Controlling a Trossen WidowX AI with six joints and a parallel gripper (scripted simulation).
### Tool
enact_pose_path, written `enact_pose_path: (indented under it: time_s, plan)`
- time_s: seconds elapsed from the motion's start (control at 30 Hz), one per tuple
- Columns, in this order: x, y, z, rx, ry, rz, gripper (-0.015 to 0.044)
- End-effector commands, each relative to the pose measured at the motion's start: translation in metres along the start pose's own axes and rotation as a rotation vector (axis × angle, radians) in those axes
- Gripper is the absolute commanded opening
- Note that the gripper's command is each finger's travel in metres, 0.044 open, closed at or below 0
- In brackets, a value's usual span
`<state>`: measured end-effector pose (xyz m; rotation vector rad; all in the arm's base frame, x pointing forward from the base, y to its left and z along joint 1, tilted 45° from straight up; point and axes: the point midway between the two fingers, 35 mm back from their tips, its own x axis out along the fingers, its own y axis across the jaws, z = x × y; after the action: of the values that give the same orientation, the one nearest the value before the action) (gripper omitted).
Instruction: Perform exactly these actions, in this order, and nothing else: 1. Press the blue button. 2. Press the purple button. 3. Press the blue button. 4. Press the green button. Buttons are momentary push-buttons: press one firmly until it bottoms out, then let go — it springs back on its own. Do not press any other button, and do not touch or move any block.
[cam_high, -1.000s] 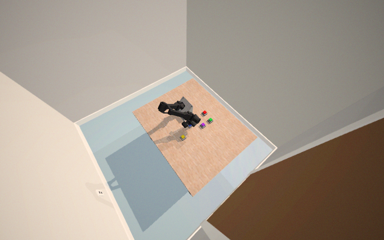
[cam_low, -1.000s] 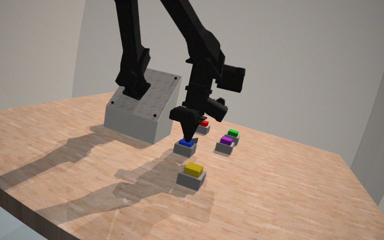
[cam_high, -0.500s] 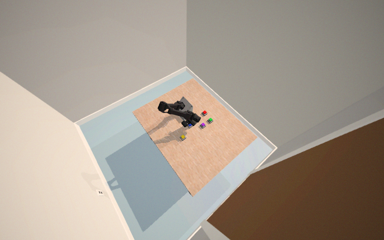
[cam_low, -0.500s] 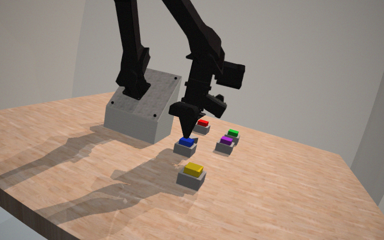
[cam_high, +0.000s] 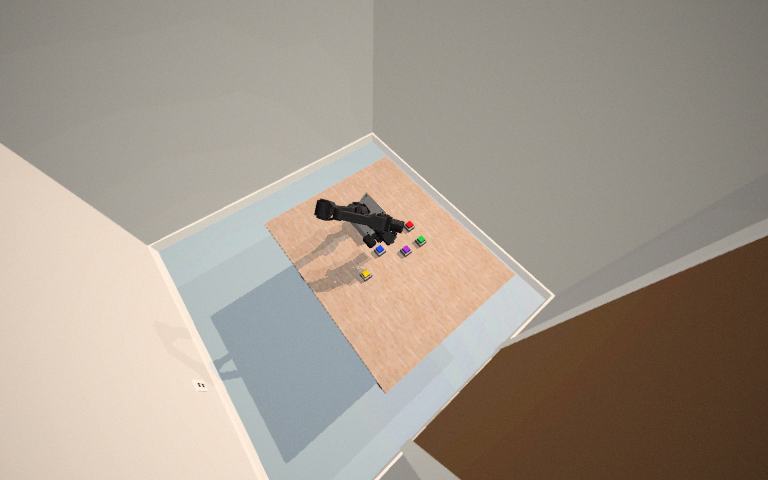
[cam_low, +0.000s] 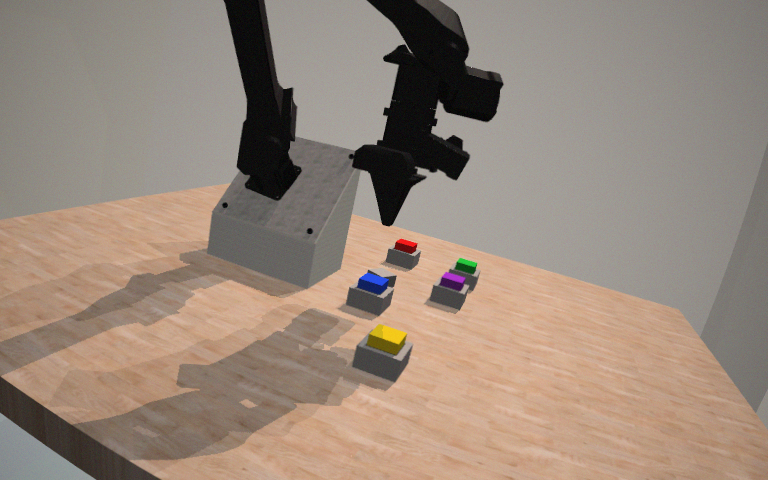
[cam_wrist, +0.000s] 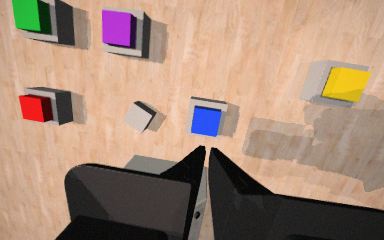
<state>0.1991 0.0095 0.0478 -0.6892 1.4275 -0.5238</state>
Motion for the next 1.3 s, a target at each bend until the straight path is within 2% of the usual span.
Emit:
enact_pose_path:
  time_s: [0.0, 0.13, 0.5, 0.77, 0.83, 0.93, 1.27]
  plan:
    - [-0.013, -0.001, -0.001, 0.010, 0.004, 0.004, 0.0020]
    - [-0.016, 0.010, 0.013, 0.010, 0.003, 0.005, 0.0020]
    - [-0.014, 0.109, 0.089, 0.014, -0.001, 0.009, 0.0020]
    - [-0.014, 0.111, 0.090, 0.014, -0.001, 0.009, 0.0020]
    - [0.000, 0.111, 0.091, 0.014, -0.001, 0.010, 0.0020]
    - [0.045, 0.111, 0.090, 0.014, -0.001, 0.007, 0.0020]
    - [0.054, 0.111, 0.090, 0.014, -0.001, 0.007, 0.0020]
